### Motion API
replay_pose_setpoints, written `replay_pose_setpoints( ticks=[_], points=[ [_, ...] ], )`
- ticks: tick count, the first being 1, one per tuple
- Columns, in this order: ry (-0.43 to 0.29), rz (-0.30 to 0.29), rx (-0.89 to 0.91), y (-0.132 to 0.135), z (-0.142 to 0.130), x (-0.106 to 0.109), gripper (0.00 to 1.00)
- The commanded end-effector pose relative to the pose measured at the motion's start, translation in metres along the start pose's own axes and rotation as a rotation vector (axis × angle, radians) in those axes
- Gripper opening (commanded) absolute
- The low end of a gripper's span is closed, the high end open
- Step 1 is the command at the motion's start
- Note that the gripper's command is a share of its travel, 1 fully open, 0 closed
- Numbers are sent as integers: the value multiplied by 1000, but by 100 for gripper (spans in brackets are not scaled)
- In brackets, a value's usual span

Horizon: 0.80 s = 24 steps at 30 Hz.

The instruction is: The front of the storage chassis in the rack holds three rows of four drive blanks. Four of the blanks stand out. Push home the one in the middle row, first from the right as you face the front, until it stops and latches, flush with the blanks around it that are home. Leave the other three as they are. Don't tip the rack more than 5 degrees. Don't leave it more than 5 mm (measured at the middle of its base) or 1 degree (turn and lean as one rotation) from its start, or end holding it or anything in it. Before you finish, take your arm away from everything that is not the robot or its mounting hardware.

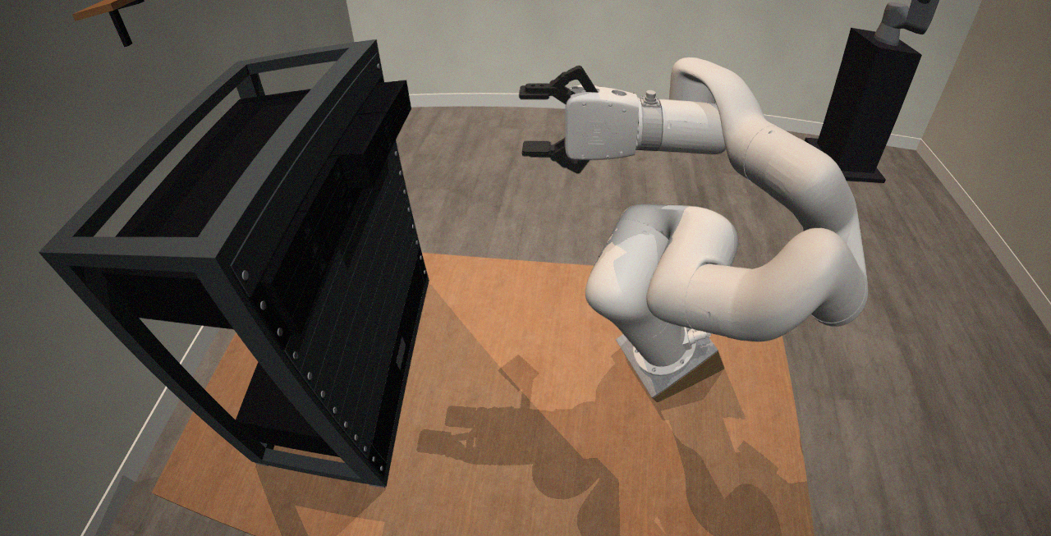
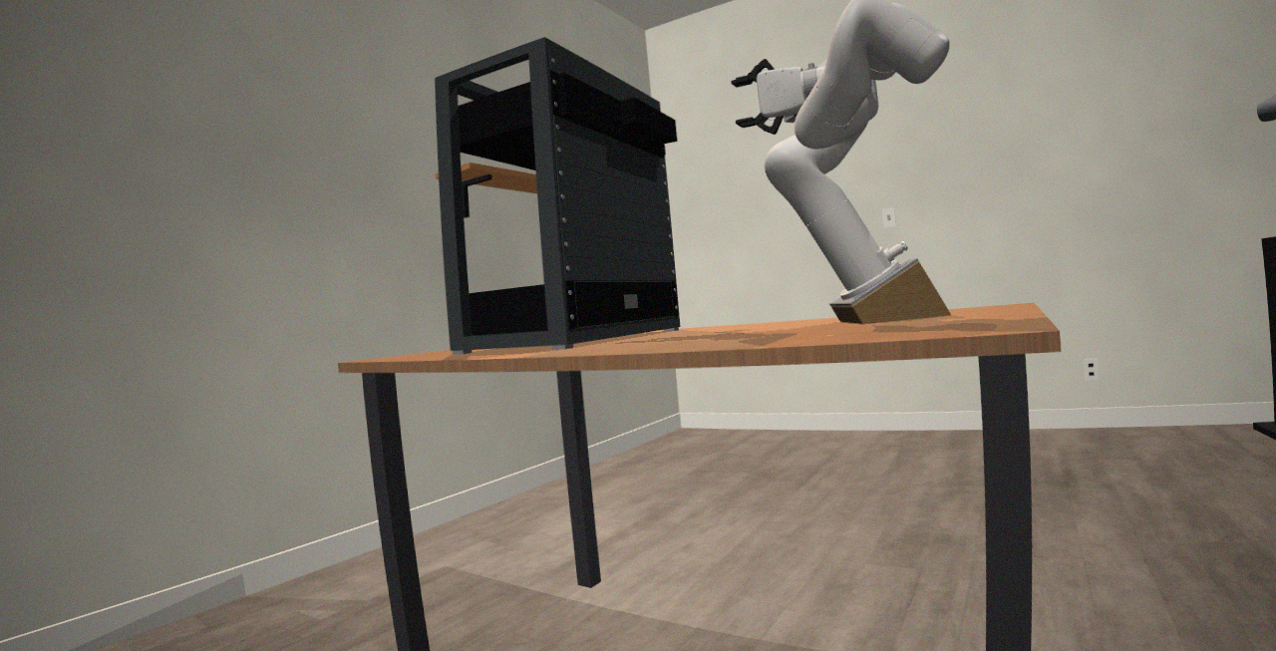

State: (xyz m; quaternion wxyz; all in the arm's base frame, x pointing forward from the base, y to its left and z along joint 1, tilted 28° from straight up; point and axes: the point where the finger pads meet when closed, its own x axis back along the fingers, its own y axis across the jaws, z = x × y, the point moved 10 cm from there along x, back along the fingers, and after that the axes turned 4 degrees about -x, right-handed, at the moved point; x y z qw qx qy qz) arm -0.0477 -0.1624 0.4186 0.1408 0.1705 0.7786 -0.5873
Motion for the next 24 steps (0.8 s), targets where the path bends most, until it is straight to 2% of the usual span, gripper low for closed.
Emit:
replay_pose_setpoints(
  ticks=[1, 24],
  points=[
    [-8, -2, 6, 0, -1, 0, 100],
    [-16, -3, 10, 0, -2, 0, 100]
  ],
)
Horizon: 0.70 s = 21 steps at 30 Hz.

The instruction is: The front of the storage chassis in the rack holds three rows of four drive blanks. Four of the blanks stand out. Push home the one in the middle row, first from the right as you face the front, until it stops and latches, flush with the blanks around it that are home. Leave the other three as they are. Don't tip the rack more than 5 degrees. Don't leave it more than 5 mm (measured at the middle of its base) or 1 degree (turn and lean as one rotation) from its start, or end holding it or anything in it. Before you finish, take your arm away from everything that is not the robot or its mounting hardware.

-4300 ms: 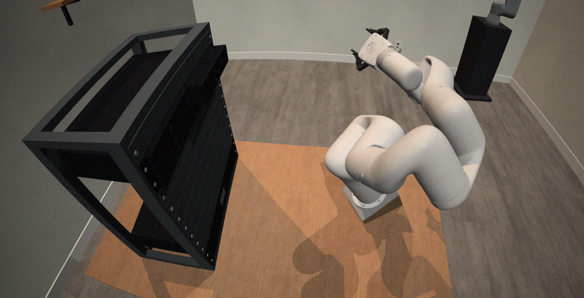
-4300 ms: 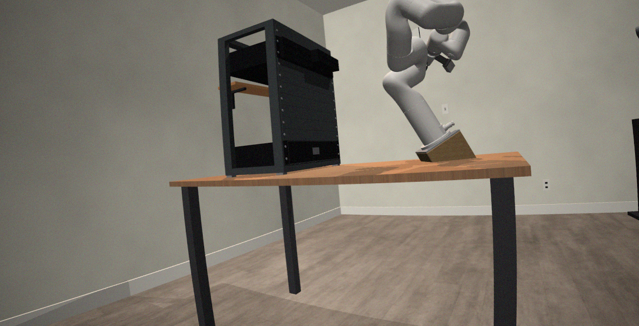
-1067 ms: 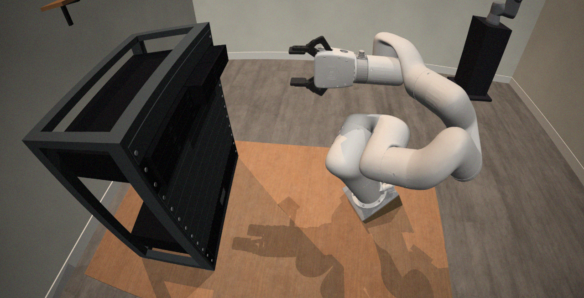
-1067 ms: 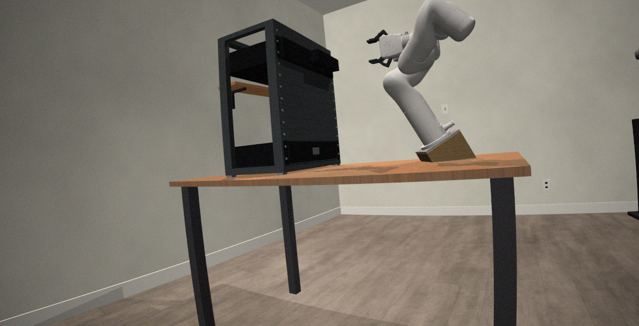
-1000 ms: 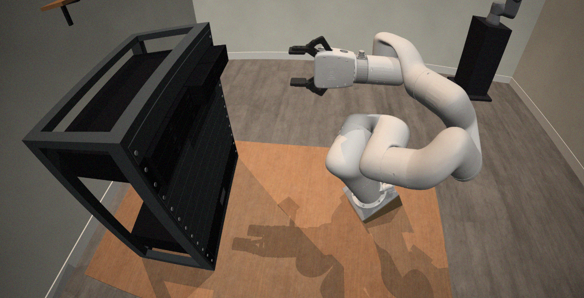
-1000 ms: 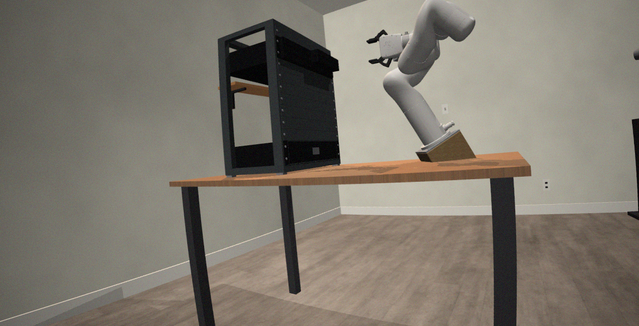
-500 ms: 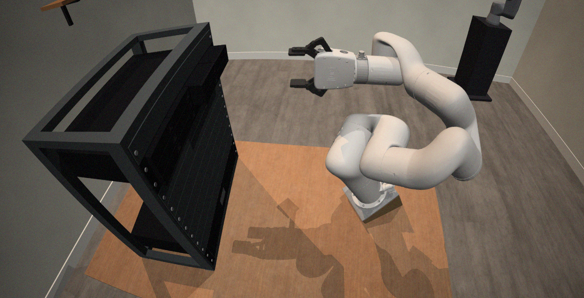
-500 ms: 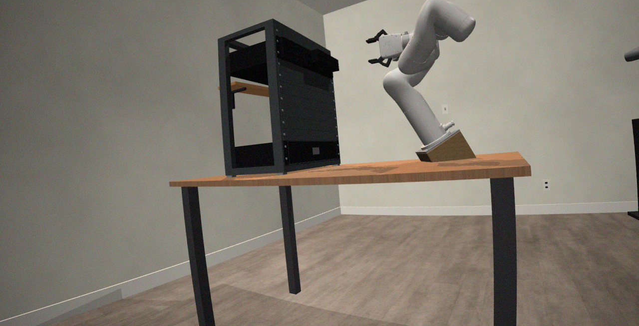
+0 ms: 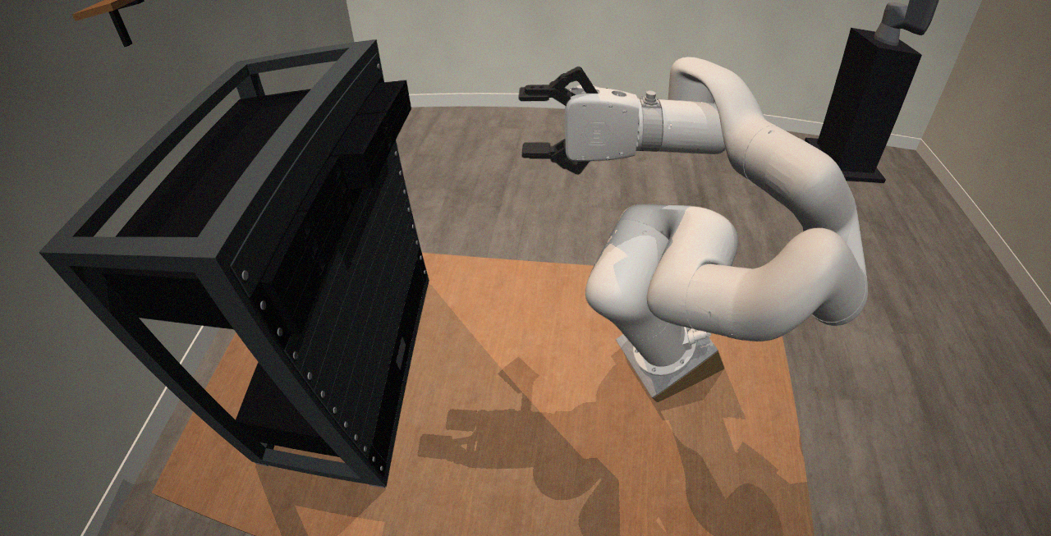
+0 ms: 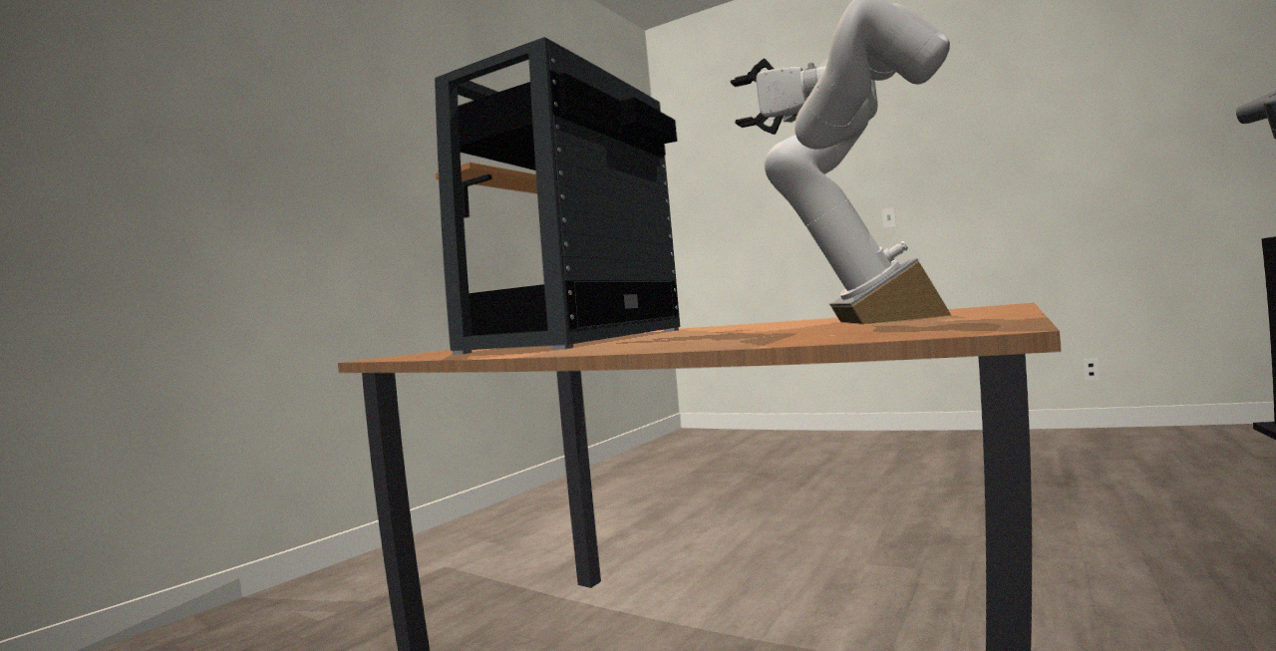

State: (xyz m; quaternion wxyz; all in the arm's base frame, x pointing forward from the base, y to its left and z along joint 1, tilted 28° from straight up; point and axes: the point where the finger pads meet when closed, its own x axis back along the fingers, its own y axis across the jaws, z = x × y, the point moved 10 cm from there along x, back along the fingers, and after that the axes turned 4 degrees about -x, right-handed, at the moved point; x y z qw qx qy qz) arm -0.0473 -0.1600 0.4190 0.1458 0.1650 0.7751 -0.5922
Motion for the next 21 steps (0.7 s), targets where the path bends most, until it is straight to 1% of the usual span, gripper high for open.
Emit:
replay_pose_setpoints(
  ticks=[1, 13, 18, 21],
  points=[
    [0, 0, 2, -1, 0, 0, 100],
    [0, 0, 2, -1, 0, -1, 100],
    [0, 0, 2, -1, -1, -7, 100],
    [0, 0, 2, -1, -2, -17, 100]
  ],
)
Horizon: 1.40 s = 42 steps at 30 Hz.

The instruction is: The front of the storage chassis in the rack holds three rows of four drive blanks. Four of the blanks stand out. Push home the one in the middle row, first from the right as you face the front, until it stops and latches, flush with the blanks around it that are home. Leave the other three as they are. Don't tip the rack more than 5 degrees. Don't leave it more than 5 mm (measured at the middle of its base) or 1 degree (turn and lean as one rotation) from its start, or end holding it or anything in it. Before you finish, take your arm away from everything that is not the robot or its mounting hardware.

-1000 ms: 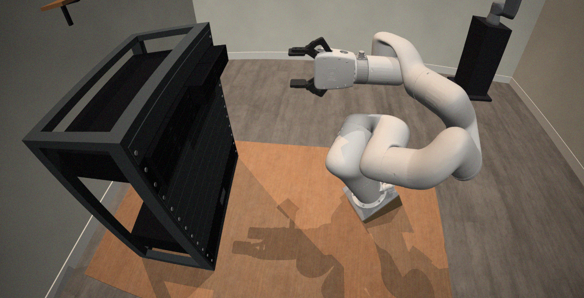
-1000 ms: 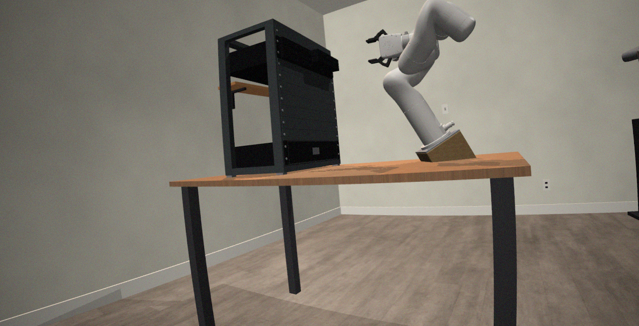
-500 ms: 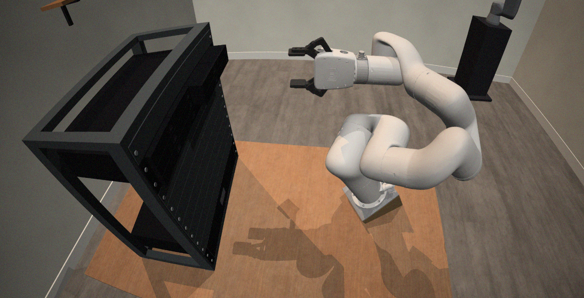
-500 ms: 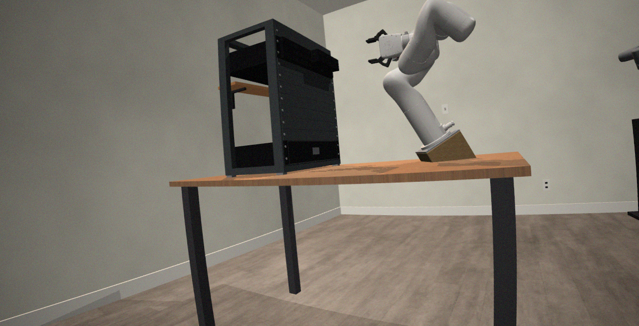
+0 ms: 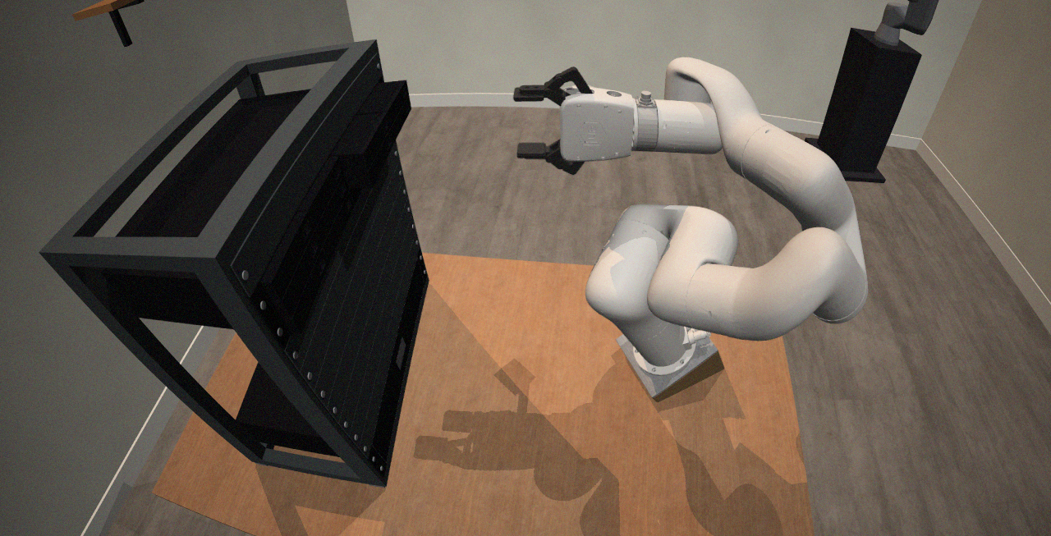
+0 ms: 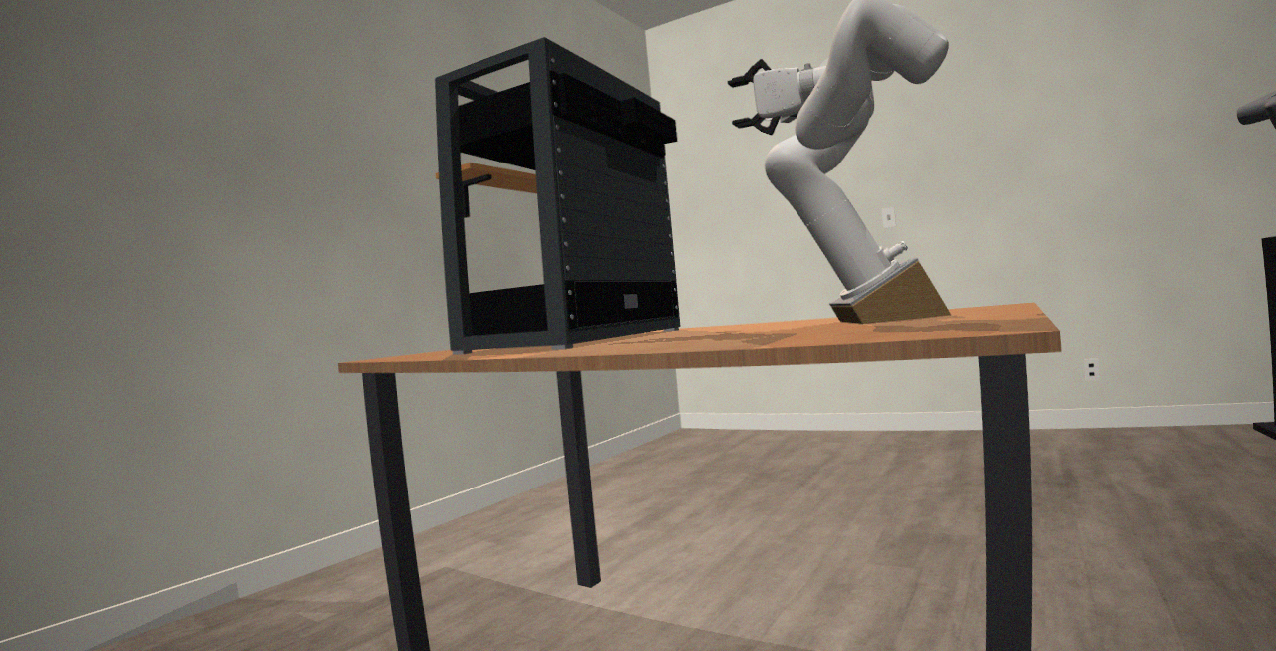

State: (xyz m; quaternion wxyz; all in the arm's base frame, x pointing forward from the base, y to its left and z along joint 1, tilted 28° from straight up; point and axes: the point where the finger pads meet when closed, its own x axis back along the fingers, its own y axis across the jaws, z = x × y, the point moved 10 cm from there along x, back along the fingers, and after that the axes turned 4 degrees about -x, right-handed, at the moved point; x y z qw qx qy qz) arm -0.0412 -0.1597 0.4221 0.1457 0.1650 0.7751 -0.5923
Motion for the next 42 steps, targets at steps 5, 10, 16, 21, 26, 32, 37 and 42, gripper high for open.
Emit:
replay_pose_setpoints(
  ticks=[5, 10, 16, 21, 26, 32, 37, 42],
  points=[
    [0, -1, 2, -1, -5, -36, 100],
    [0, -1, 2, -1, -9, -67, 100],
    [0, -1, 2, -1, -12, -89, 100],
    [0, 0, 2, -1, -15, -110, 100],
    [0, 0, 2, -1, -16, -120, 100],
    [0, -1, 2, -1, -16, -123, 100],
    [0, -1, 2, -1, -16, -123, 100],
    [0, -1, 2, -1, -16, -123, 100]
  ],
)
